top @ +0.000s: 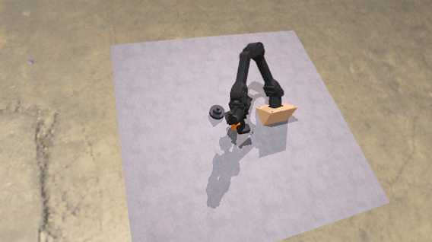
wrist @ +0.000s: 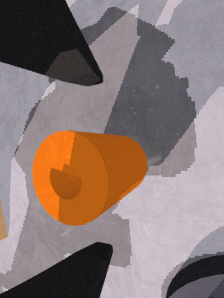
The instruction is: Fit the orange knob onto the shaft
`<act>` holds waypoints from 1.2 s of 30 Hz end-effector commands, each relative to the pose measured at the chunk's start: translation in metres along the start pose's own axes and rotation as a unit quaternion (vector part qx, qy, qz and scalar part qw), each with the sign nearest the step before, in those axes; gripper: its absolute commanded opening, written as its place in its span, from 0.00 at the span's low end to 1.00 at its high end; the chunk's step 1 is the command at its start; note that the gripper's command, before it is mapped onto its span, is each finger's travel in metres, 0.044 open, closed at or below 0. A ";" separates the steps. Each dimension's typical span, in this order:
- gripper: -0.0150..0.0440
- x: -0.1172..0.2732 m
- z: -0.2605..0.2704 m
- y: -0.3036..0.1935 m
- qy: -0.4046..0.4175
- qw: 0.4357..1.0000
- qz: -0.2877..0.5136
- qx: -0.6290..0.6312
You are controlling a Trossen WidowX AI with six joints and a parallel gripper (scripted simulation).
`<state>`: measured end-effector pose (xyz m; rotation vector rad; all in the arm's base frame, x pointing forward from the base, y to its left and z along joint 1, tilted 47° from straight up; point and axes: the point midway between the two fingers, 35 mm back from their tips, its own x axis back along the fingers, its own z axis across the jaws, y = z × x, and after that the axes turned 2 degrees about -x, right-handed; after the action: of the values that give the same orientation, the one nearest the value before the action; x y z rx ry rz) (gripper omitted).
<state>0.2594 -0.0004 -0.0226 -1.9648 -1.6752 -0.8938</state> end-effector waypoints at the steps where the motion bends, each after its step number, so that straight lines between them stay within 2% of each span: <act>1: 1.00 -0.007 -0.001 -0.002 -0.004 1.000 -0.001 0.004; 15: 1.00 -0.026 -0.003 -0.003 -0.006 1.000 -0.001 0.004; 25: 0.56 -0.026 -0.003 -0.003 -0.006 1.000 -0.001 0.004; 30: 0.50 -0.026 -0.003 -0.003 -0.006 1.000 -0.001 0.004; 36: 0.25 -0.010 0.002 0.001 -0.003 1.000 -0.001 0.004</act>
<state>0.2520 -0.0180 -0.0360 -1.9783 -1.6753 -0.8539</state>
